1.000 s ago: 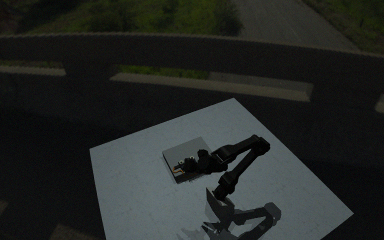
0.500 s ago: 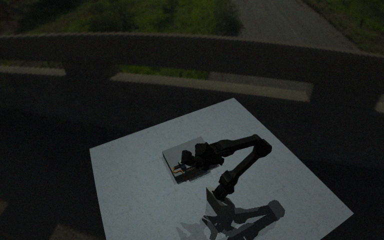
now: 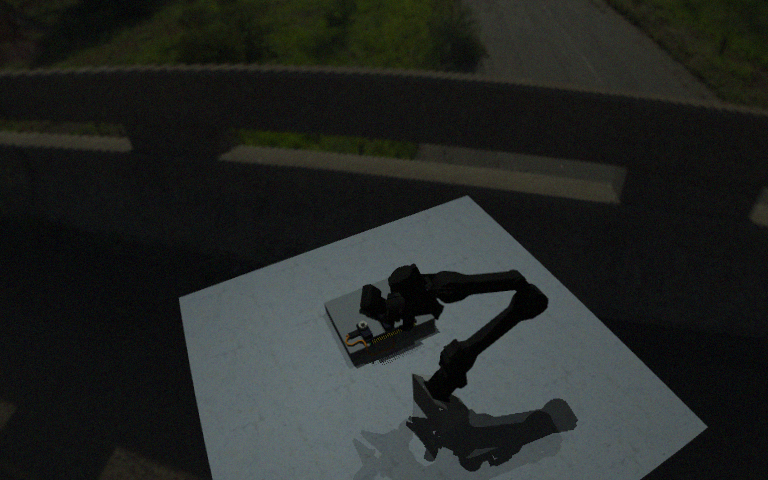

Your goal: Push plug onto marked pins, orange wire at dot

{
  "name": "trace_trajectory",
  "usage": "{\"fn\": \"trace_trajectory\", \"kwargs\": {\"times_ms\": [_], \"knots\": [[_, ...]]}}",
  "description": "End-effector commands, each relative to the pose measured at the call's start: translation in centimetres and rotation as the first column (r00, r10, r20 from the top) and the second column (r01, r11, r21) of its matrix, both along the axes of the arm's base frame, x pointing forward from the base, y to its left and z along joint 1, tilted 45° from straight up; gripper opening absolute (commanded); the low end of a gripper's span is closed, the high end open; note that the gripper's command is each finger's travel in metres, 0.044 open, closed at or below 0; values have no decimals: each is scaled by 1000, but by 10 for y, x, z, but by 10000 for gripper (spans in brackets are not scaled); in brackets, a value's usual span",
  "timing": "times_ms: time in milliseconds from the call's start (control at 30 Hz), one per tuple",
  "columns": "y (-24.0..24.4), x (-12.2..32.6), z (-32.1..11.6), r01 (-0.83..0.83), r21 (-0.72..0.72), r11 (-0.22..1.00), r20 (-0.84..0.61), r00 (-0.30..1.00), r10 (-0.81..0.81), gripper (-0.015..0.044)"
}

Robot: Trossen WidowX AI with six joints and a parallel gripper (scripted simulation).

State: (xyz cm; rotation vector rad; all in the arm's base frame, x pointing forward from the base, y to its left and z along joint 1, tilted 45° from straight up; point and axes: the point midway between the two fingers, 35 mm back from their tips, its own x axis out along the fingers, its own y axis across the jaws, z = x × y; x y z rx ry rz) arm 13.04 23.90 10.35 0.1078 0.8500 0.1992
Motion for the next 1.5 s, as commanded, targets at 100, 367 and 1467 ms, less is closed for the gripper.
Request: {"fn": "trace_trajectory", "kwargs": {"times_ms": [100, 367, 1467], "knots": [[-1, 17, 8, 11, 42, 999, -2, 1000, -11, 115], [-7, 40, 18, 26, 76, 997, 10, 1000, -27, 115], [-60, 134, 78, 64, 205, 977, 203, 973, -107, 115]]}}
